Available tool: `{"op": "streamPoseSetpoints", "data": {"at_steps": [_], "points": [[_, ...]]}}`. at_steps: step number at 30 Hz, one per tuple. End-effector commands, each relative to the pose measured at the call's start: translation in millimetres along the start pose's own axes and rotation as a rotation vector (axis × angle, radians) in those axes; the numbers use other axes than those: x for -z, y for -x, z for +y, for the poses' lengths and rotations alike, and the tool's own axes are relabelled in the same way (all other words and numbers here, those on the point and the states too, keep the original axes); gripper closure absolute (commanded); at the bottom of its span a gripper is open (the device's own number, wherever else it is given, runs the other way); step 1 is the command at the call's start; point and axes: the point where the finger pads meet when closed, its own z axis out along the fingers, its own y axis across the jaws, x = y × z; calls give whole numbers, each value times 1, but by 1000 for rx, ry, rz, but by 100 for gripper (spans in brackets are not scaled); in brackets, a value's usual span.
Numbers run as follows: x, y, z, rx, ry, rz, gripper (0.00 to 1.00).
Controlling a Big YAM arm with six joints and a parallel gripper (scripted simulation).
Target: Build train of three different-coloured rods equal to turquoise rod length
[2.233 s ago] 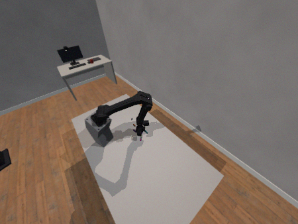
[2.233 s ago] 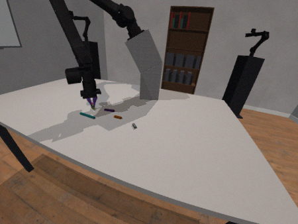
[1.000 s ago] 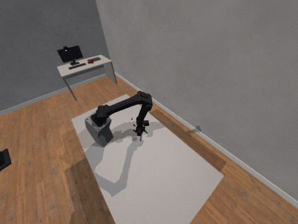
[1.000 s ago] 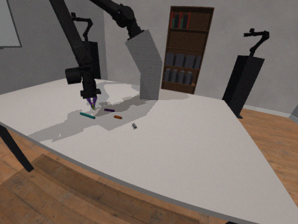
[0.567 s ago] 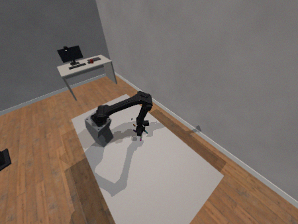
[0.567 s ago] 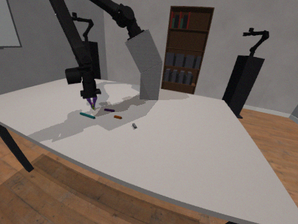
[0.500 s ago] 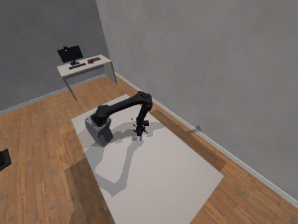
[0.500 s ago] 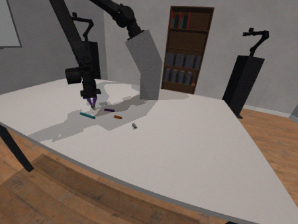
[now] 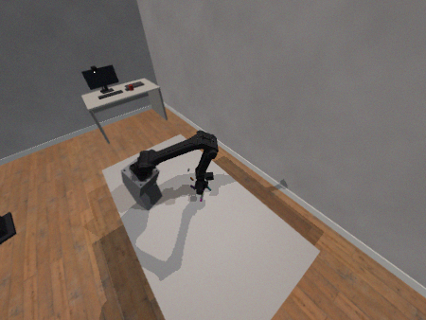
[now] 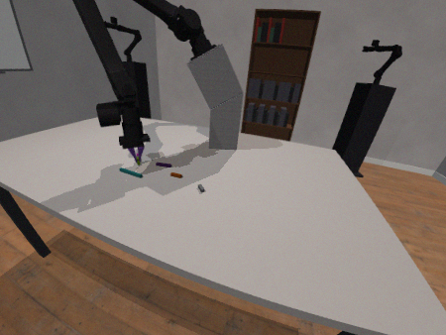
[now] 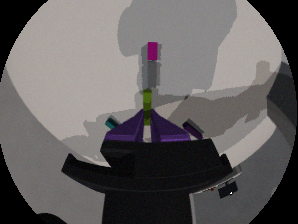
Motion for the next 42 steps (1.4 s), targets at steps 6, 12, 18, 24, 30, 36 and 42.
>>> {"op": "streamPoseSetpoints", "data": {"at_steps": [6,12,18,24,30,36,42], "points": [[-12,8,-7,-5,-9,-9,96],[-13,8,-7,-6,-10,-9,96],[-13,8,-7,-6,-10,-9,96],[-13,8,-7,-6,-10,-9,96],[-13,8,-7,-6,-10,-9,96],[-13,8,-7,-6,-10,-9,96],[-13,8,-7,-6,-10,-9,96]]}}
